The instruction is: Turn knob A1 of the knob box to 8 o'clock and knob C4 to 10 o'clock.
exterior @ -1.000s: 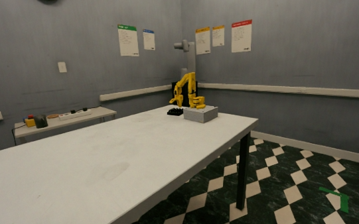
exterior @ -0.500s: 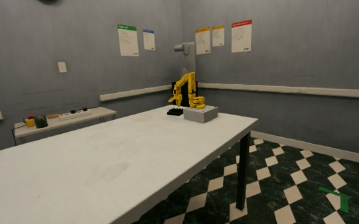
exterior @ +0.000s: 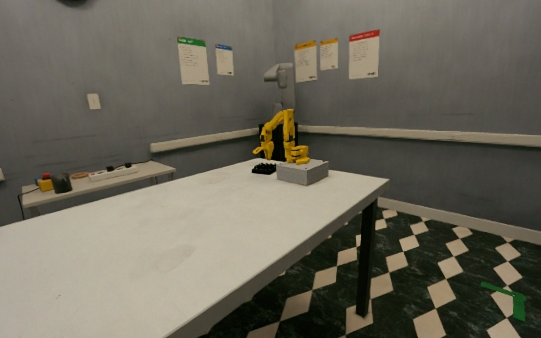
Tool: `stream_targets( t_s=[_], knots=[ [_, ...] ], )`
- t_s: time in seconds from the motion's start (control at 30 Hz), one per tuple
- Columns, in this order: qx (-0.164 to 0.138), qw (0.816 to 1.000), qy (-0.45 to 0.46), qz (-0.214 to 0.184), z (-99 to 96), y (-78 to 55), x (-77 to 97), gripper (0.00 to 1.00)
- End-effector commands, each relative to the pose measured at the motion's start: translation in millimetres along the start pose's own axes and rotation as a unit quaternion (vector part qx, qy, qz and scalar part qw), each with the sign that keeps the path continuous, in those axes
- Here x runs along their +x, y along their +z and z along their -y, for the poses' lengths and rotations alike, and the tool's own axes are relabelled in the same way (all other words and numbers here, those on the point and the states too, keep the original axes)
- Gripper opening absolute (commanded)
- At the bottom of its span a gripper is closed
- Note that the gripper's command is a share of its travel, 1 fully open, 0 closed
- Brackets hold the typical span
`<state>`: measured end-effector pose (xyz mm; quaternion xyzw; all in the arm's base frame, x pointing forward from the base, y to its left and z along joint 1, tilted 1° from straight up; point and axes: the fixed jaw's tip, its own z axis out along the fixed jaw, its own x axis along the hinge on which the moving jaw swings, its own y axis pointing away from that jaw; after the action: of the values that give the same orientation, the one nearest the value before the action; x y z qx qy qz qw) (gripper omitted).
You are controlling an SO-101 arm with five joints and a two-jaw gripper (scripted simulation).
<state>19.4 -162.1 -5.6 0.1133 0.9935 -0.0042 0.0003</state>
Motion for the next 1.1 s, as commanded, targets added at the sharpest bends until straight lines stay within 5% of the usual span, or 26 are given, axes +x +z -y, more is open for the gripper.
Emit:
stream_targets(
  t_s=[0.0,0.63,1.07],
  knots=[
    [-0.007,1.000,-0.003,-0.002,-0.5,1.0,0.0,0.08],
    [-0.006,0.994,0.108,-0.002,-0.3,1.1,-1.6,0.08],
    [-0.006,0.953,0.304,-0.003,1.0,1.1,-4.3,0.09]
  ],
)
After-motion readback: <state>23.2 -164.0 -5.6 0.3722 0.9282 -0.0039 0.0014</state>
